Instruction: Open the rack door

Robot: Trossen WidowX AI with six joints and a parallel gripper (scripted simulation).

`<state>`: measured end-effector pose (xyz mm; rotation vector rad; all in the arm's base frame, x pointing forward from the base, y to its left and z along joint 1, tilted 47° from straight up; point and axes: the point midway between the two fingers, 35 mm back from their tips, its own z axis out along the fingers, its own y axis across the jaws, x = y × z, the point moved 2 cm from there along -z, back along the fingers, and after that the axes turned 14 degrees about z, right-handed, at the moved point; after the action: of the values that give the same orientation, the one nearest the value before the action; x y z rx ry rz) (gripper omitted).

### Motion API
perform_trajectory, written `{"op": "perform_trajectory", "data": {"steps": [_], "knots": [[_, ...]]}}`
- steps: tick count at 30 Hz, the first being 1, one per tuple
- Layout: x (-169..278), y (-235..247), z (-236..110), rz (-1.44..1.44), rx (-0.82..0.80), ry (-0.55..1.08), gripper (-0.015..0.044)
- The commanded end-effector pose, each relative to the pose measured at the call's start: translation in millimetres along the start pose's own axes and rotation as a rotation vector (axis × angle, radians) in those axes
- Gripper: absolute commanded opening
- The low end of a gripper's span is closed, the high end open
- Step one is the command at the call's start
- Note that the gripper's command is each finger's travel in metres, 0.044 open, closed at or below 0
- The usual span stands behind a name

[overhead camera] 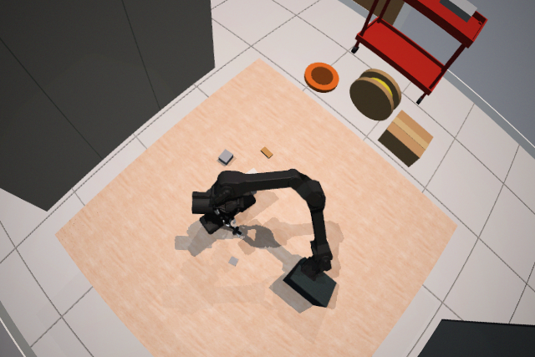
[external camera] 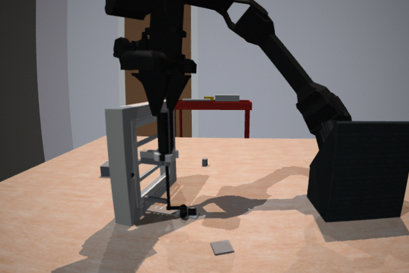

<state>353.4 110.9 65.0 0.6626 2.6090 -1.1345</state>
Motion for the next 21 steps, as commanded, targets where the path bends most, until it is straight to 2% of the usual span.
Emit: {"op": "perform_trajectory", "data": {"steps": [1, 21], "knots": [[2, 0, 8, -0.007, 0.002, 0.012, 0.0287], [2, -1, 40, -0.008, 0.001, 0.056, 0.0287]]}}
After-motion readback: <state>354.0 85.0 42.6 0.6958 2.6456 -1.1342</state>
